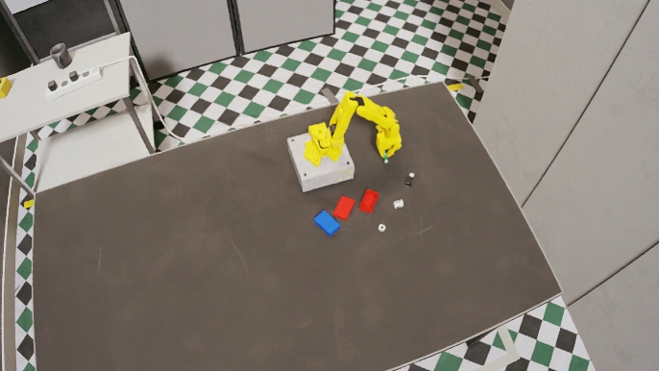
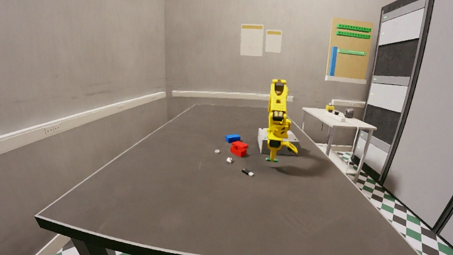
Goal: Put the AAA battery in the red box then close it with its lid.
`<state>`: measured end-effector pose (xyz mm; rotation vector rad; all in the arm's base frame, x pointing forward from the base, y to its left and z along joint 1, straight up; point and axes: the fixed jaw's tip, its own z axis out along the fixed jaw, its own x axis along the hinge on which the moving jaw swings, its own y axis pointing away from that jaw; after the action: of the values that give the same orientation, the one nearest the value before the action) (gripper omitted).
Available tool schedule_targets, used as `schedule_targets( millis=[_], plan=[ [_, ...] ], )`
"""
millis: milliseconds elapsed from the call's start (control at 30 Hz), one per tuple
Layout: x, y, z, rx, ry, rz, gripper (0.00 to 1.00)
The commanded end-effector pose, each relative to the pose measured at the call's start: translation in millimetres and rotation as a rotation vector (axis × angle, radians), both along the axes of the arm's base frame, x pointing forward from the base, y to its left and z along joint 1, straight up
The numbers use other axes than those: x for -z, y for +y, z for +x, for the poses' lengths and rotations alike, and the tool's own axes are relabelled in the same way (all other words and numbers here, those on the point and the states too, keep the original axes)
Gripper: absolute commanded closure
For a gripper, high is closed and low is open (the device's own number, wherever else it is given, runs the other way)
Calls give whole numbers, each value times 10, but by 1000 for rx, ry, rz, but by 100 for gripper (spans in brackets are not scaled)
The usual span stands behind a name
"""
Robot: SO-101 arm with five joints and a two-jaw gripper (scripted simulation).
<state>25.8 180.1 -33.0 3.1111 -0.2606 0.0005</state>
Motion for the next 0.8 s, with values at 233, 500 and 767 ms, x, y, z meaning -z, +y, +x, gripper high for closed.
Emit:
schedule_targets(
  millis=[233,500,767],
  plan=[
    [-232,34,-15,-1,-1,19,97],
    [-313,25,-16,-1,-1,19,97],
    [-320,24,-16,-1,-1,19,97]
  ],
)
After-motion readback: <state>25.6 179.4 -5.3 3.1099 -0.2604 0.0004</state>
